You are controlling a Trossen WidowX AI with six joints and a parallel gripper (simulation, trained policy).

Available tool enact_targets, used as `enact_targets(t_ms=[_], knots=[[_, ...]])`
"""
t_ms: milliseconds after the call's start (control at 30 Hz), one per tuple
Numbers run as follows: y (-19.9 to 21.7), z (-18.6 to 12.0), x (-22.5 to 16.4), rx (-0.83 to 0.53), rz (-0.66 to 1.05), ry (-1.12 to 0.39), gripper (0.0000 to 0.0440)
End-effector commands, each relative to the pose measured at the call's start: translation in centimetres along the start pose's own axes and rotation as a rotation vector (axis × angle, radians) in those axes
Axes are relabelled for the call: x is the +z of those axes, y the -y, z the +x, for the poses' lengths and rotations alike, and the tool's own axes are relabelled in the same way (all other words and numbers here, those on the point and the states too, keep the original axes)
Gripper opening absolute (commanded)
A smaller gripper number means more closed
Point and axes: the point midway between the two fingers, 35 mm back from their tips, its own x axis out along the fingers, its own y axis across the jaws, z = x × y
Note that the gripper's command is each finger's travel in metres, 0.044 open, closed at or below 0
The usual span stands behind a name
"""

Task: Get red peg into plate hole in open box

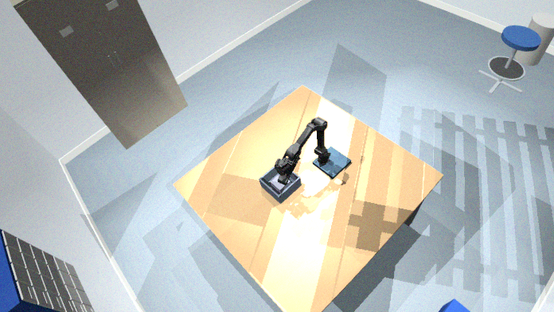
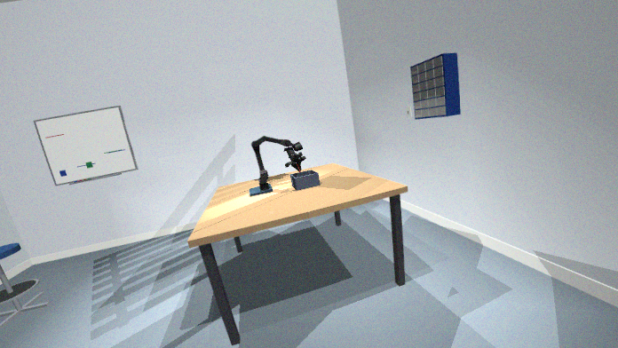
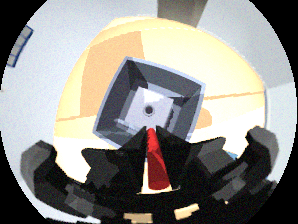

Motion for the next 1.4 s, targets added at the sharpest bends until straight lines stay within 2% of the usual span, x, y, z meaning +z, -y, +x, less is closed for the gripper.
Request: enact_targets(t_ms=[0, 500, 567, 733, 833, 1033, 1300, 1367], knots=[[-0.2, 1.3, 1.1, -0.001, -0.012, -0.013, 0.0], [-0.1, 6.1, 2.4, 0.003, -0.131, -0.102, 0.0008], [0.0, 6.6, 2.1, 0.0, -0.148, -0.123, 0.0038], [0.1, 7.8, 1.9, -0.006, -0.165, -0.167, 0.0158], [0.0, 7.9, 2.6, -0.004, -0.194, -0.169, 0.0163], [-1.2, 7.2, 4.0, 0.018, -0.204, -0.18, 0.0234], [-3.4, 6.3, 5.1, 0.056, -0.201, -0.228, 0.044], [-4.0, 6.1, 5.3, 0.07, -0.199, -0.24, 0.044]])
